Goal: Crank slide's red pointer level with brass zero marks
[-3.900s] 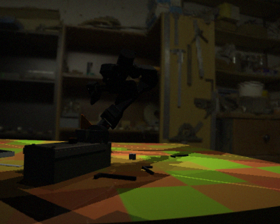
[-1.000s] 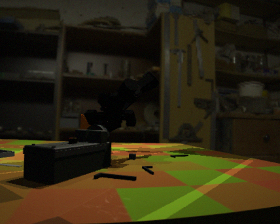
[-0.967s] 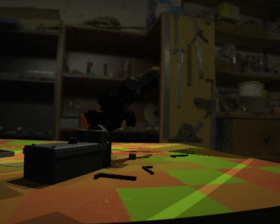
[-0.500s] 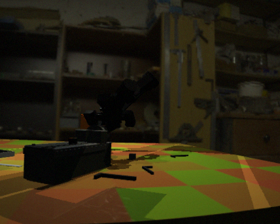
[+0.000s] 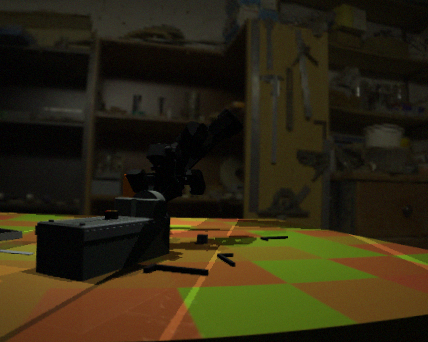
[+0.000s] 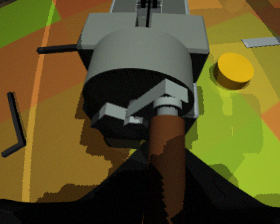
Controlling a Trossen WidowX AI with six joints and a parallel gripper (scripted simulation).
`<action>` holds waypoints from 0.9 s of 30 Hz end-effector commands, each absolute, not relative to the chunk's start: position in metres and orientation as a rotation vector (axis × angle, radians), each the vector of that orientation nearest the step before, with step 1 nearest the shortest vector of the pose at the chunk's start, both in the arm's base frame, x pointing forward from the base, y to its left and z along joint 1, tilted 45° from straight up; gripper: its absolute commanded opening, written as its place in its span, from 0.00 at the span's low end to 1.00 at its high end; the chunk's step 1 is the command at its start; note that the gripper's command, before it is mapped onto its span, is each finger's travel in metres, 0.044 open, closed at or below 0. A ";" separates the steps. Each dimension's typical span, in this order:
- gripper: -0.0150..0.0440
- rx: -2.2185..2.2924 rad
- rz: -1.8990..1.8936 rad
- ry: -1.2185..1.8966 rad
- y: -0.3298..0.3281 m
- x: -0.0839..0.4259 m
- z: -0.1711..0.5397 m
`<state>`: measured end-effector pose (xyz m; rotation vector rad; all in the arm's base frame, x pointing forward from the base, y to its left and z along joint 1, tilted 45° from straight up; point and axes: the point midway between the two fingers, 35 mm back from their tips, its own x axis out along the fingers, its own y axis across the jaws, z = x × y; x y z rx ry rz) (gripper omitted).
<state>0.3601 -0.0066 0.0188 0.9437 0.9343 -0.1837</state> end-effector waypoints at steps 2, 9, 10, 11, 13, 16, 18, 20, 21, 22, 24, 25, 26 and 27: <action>0.25 0.941 -0.201 0.951 -0.007 0.356 0.010; 0.25 0.941 -0.201 0.951 -0.006 0.355 0.007; 0.25 0.941 -0.201 0.951 -0.006 0.355 0.006; 0.25 0.941 -0.201 0.951 -0.006 0.355 0.005; 0.25 0.941 -0.201 0.951 -0.006 0.354 0.004; 0.25 0.941 -0.201 0.951 -0.005 0.354 0.002; 0.25 0.941 -0.201 0.951 -0.004 0.354 0.000; 0.25 0.941 -0.201 0.951 -0.003 0.353 -0.001; 0.25 0.941 -0.201 0.951 -0.002 0.353 -0.002; 0.25 0.941 -0.201 0.951 -0.001 0.353 -0.003; 0.25 0.941 -0.201 0.952 0.000 0.353 -0.005; 0.25 0.942 -0.201 0.952 0.001 0.353 -0.006; 0.25 0.942 -0.201 0.952 0.002 0.353 -0.007; 0.25 0.942 -0.201 0.952 0.004 0.353 -0.008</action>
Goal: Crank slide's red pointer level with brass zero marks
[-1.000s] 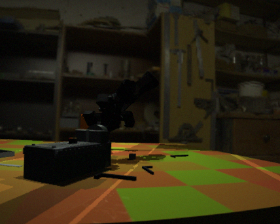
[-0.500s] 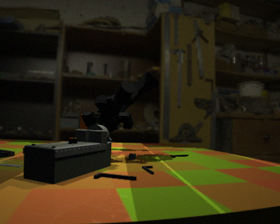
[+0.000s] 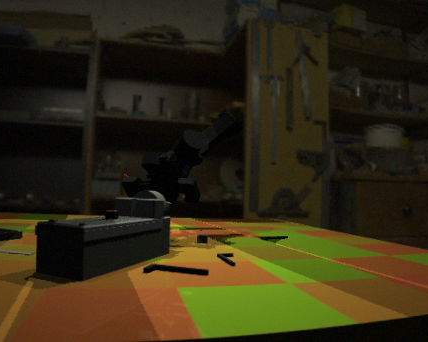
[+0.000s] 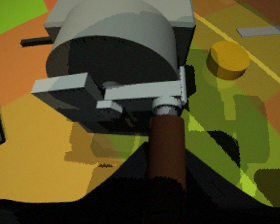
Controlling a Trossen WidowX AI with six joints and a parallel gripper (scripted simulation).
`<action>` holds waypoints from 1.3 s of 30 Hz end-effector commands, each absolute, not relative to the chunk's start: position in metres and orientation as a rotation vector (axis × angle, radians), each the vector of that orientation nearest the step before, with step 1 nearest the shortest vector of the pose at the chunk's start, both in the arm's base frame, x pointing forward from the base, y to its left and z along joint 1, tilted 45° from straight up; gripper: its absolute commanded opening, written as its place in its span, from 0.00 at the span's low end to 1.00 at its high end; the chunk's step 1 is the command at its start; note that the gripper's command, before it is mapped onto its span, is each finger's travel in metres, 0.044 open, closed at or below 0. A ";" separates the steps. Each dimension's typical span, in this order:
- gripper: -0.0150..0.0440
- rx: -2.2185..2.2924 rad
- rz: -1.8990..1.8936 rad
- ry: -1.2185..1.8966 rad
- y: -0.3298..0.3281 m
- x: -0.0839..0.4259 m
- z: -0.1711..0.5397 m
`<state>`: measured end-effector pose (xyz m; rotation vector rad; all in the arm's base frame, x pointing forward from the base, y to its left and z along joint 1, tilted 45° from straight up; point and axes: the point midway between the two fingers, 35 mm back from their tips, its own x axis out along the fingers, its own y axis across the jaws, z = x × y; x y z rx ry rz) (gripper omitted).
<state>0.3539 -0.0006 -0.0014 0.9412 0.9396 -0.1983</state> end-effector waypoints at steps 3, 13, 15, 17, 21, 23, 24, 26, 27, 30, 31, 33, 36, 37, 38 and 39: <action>0.25 0.942 -0.201 0.952 0.008 0.353 -0.012; 0.25 0.943 -0.201 0.952 0.024 0.358 -0.017; 0.25 0.943 -0.201 0.952 0.027 0.359 -0.017; 0.25 0.943 -0.200 0.952 0.030 0.360 -0.017; 0.25 0.943 -0.200 0.952 0.035 0.363 -0.016; 0.25 0.943 -0.200 0.952 0.037 0.364 -0.015; 0.25 0.943 -0.200 0.952 0.038 0.365 -0.015; 0.25 0.944 -0.200 0.952 0.040 0.366 -0.014; 0.25 0.944 -0.200 0.952 0.041 0.367 -0.013; 0.25 0.944 -0.200 0.952 0.043 0.369 -0.012; 0.25 0.944 -0.200 0.952 0.044 0.369 -0.011; 0.25 0.944 -0.200 0.951 0.045 0.370 -0.010; 0.25 0.944 -0.200 0.951 0.046 0.371 -0.009; 0.25 0.944 -0.200 0.951 0.046 0.371 -0.009; 0.25 0.944 -0.200 0.951 0.046 0.372 -0.008; 0.25 0.944 -0.200 0.951 0.047 0.372 -0.008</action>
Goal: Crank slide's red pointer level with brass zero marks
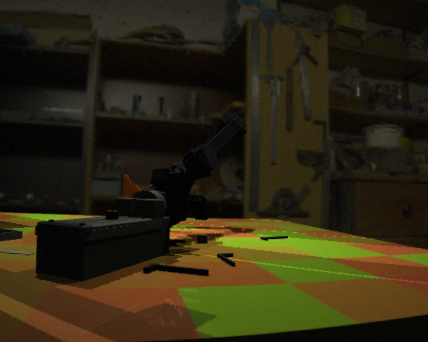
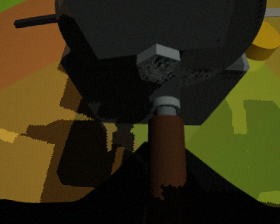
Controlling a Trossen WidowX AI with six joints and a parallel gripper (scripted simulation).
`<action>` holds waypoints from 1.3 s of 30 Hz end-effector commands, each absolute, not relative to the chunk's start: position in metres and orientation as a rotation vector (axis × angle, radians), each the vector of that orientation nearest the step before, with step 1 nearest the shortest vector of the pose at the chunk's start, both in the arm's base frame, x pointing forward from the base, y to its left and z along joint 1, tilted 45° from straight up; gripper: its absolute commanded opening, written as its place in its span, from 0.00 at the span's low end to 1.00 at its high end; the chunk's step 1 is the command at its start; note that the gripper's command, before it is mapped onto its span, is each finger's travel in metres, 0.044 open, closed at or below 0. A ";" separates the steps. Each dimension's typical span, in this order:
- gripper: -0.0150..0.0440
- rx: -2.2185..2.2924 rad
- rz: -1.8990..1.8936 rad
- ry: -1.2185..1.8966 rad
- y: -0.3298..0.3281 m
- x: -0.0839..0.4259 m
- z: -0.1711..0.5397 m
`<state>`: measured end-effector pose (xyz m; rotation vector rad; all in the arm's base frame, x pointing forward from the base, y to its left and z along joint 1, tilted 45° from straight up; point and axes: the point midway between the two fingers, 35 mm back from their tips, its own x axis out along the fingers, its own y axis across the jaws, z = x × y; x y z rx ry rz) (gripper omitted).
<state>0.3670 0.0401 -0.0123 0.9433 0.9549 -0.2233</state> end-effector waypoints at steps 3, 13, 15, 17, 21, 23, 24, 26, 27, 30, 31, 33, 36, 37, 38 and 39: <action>0.25 0.944 -0.200 0.951 0.047 0.372 -0.008; 0.25 0.944 -0.200 0.951 0.048 0.374 -0.006; 0.25 0.944 -0.200 0.951 0.048 0.374 -0.006; 0.25 0.944 -0.200 0.951 0.048 0.374 -0.005; 0.25 0.944 -0.200 0.951 0.049 0.374 -0.005; 0.25 0.944 -0.200 0.951 0.049 0.374 -0.005; 0.25 0.944 -0.200 0.951 0.049 0.375 -0.004; 0.25 0.944 -0.200 0.951 0.049 0.375 -0.004; 0.25 0.944 -0.200 0.951 0.049 0.375 -0.004; 0.25 0.944 -0.200 0.951 0.049 0.375 -0.004; 0.25 0.944 -0.200 0.951 0.049 0.375 -0.004; 0.25 0.944 -0.200 0.951 0.049 0.375 -0.003; 0.25 0.944 -0.200 0.951 0.049 0.375 -0.003; 0.25 0.944 -0.200 0.951 0.049 0.375 -0.003; 0.25 0.944 -0.200 0.951 0.049 0.376 -0.003; 0.25 0.944 -0.200 0.951 0.049 0.376 -0.003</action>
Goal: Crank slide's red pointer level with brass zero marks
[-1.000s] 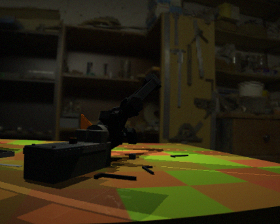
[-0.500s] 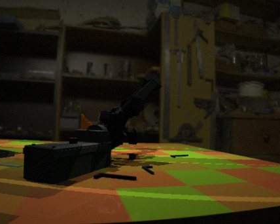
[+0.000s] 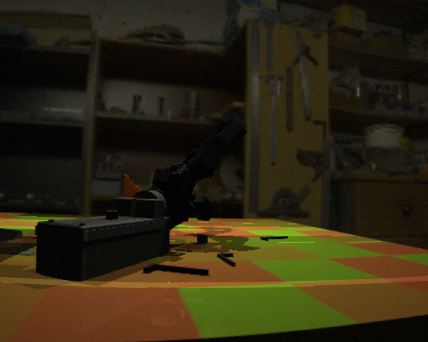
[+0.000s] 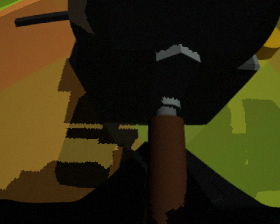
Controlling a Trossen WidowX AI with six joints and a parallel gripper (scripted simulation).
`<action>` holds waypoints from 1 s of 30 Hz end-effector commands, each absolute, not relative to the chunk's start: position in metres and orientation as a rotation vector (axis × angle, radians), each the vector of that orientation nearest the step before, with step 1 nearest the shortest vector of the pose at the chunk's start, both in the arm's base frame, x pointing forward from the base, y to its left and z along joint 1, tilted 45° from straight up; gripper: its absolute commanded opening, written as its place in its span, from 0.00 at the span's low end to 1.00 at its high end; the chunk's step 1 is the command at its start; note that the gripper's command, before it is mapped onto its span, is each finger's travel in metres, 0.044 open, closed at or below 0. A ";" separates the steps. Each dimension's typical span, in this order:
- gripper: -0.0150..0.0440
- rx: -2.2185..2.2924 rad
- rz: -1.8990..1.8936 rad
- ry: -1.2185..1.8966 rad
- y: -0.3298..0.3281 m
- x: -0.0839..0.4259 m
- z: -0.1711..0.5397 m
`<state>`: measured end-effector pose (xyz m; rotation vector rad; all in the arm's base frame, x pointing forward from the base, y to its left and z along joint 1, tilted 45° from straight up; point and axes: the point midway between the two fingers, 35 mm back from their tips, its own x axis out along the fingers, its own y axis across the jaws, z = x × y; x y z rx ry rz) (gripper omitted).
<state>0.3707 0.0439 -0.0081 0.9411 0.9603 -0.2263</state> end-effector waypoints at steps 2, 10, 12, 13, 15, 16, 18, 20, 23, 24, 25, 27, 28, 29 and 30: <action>0.25 0.944 -0.200 0.951 0.049 0.376 -0.002; 0.25 0.944 -0.200 0.951 0.050 0.376 -0.002; 0.25 0.944 -0.200 0.951 0.050 0.376 -0.002; 0.25 0.944 -0.200 0.951 0.050 0.376 -0.002; 0.25 0.944 -0.200 0.951 0.050 0.376 -0.002; 0.25 0.944 -0.200 0.951 0.050 0.376 -0.001; 0.25 0.944 -0.200 0.951 0.050 0.376 -0.001; 0.25 0.944 -0.200 0.951 0.050 0.377 -0.001; 0.25 0.944 -0.200 0.951 0.050 0.377 -0.001; 0.25 0.944 -0.199 0.951 0.050 0.377 -0.001; 0.25 0.944 -0.199 0.951 0.050 0.377 -0.001; 0.25 0.944 -0.199 0.951 0.050 0.377 -0.001; 0.25 0.944 -0.199 0.951 0.050 0.377 -0.001; 0.25 0.944 -0.199 0.951 0.050 0.377 -0.001; 0.25 0.944 -0.199 0.951 0.050 0.377 0.000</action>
